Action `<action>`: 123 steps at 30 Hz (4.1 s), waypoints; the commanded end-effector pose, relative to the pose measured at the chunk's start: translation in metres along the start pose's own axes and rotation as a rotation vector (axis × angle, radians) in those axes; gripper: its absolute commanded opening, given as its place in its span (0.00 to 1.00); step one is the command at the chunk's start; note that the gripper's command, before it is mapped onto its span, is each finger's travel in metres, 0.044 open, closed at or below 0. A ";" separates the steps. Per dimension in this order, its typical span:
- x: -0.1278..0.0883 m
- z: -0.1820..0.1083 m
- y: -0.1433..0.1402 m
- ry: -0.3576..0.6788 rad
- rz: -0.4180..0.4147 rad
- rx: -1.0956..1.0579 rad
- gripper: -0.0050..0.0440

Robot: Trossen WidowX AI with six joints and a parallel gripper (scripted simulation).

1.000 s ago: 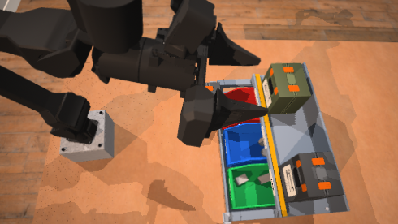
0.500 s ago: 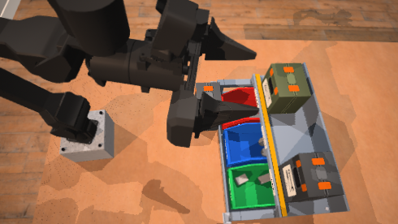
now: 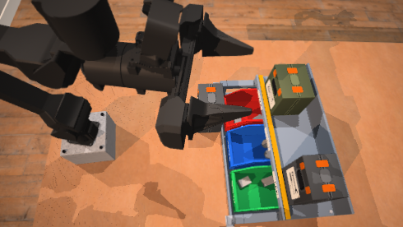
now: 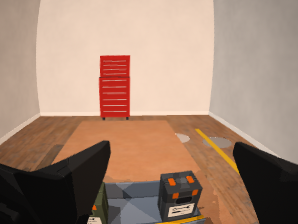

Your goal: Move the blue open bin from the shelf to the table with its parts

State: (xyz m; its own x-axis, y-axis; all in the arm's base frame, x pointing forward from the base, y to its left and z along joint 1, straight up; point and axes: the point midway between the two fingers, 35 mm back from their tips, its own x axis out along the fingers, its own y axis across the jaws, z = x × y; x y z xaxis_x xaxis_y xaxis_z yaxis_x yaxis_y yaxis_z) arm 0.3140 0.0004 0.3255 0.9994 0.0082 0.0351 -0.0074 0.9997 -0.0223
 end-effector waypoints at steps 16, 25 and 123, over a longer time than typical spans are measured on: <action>0.005 -0.043 0.006 0.142 -0.142 0.155 1.00; 0.005 -0.043 0.006 0.142 -0.142 0.155 1.00; 0.043 -0.256 0.035 1.156 -0.944 0.956 1.00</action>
State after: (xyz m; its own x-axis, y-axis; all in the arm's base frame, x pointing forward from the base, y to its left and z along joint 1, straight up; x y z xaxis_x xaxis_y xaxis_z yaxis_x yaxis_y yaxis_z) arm 0.3628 0.0291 0.0653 0.1836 -0.1327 -0.9740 0.9345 0.3309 0.1311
